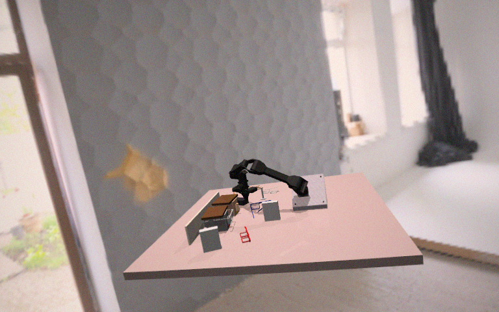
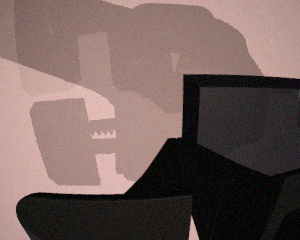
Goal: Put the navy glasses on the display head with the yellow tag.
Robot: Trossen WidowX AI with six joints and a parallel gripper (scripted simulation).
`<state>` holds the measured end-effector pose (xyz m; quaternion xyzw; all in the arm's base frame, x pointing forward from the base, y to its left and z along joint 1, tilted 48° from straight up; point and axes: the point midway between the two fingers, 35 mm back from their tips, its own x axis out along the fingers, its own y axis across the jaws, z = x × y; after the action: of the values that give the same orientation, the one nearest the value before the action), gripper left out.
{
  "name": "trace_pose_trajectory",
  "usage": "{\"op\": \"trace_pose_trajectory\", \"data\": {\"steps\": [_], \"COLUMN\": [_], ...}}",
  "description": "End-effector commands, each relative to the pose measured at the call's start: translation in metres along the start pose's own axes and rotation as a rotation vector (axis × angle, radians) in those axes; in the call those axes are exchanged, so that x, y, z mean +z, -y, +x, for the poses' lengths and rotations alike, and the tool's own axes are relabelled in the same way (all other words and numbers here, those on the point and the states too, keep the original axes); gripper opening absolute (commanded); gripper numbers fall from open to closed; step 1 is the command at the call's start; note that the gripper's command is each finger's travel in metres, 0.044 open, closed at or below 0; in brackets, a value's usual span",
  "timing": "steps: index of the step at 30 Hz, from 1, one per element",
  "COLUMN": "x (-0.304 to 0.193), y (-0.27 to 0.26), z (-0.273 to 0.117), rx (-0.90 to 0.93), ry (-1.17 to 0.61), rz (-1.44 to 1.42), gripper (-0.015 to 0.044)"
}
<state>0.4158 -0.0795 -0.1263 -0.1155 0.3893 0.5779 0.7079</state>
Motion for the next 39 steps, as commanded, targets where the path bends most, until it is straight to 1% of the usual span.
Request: {"op": "trace_pose_trajectory", "data": {"steps": [1,39], "x": [-0.002,-0.001], "y": [0.001,0.012], "z": [0.003,0.002], "rx": [0.004,0.003], "ry": [0.004,0.004], "rz": [0.009,0.009], "gripper": [0.0,0.0]}}
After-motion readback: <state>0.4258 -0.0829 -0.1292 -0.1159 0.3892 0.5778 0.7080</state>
